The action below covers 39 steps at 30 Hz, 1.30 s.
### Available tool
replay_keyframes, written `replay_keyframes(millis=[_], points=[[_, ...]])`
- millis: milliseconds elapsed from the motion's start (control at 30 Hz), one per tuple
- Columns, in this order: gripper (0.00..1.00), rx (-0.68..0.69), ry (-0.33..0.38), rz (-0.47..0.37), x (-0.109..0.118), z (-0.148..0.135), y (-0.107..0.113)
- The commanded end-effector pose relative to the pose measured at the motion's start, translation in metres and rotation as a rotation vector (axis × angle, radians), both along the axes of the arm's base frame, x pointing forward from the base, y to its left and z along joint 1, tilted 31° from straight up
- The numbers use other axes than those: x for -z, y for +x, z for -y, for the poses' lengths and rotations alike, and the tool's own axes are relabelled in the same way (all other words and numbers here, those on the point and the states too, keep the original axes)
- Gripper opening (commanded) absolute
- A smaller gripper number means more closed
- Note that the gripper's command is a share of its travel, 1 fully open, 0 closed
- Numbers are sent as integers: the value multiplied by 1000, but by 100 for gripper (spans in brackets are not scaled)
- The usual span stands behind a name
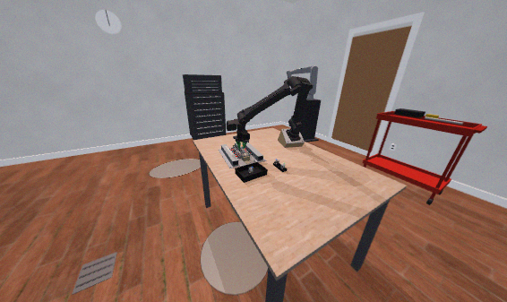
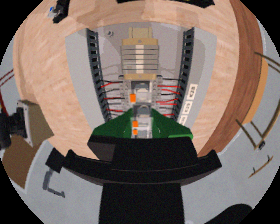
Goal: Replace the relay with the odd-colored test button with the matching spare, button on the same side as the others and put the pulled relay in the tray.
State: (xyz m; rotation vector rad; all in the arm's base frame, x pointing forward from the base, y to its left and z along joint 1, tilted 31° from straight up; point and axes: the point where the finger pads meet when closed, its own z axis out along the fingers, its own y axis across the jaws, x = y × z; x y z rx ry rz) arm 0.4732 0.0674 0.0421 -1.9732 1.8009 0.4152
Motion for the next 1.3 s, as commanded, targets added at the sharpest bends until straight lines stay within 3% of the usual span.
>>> replay_keyframes(millis=[0,1267], points=[[0,-9,0,-2,1,-6,2],[0,-10,-2,53,-14,-6,15]])
